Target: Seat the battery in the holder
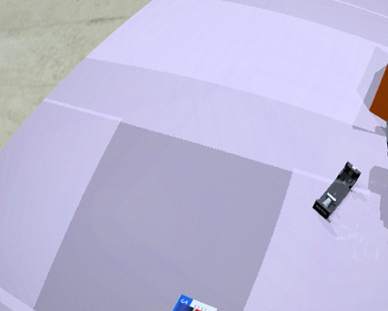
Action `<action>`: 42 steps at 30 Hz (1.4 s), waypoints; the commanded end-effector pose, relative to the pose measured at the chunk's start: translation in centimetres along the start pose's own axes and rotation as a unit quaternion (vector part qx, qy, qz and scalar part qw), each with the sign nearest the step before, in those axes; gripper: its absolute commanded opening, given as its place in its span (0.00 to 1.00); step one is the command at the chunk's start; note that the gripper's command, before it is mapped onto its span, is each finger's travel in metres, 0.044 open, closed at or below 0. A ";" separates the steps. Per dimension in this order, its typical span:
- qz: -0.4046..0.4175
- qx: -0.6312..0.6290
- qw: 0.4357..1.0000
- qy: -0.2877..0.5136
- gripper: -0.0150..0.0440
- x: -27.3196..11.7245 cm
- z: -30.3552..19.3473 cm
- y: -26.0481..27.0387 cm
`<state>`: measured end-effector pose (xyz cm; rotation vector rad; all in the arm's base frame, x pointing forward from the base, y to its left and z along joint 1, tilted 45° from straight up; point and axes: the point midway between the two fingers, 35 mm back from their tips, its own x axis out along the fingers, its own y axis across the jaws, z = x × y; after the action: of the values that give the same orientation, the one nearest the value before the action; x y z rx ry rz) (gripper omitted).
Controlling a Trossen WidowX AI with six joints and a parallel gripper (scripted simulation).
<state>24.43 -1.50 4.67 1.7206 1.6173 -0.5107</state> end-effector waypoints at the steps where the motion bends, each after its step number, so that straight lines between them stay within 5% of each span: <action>1: -0.001 0.101 0.995 -0.003 0.37 -0.4 1.2 0.6; 17: 0.002 0.523 0.852 -0.004 0.37 -1.5 6.5 2.3; 34: 0.002 0.852 0.523 -0.003 0.37 -2.1 12.4 3.0; 42: -0.001 0.861 0.508 -0.001 0.37 -2.1 12.6 3.0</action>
<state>29.17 -11.73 -1.55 2.7620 0.6550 -2.7296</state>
